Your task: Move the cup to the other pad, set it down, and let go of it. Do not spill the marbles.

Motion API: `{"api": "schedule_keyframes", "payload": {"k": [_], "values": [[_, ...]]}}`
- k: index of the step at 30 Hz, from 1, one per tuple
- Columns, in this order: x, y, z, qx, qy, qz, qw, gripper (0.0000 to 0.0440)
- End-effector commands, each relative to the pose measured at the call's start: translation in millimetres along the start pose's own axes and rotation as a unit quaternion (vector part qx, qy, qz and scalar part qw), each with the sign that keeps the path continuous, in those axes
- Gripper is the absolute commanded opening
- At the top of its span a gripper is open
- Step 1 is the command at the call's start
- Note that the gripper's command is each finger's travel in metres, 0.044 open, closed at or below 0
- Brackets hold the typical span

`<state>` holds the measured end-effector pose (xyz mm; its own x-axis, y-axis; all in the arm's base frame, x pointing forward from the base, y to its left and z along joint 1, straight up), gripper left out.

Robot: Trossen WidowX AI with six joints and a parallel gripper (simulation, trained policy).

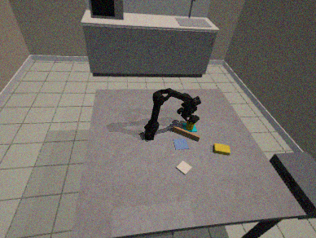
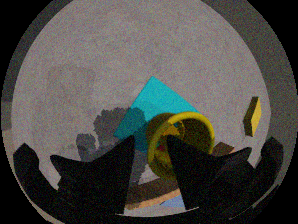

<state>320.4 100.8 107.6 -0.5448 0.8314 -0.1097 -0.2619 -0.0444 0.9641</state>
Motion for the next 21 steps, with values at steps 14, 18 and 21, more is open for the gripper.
{"api": "schedule_keyframes", "payload": {"k": [14, 18, 21], "values": [[-2, 49, 0, -0.054, -0.017, 0.006, 0.998, 0.0237], [-6, 61, 2, -0.068, -0.023, 0.002, 0.997, 0.0321], [-10, 72, 5, -0.080, -0.028, -0.002, 0.996, 0.0396]]}}
Point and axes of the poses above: the point midway between the two fingers, 35 mm back from their tips, its own y axis back along the fingers, its own x axis across the jaws, z = x × y, the point moved 2 cm from there along y, back along the fingers, and after that the axes turned 1 degree about -y, right-handed, at the moved point
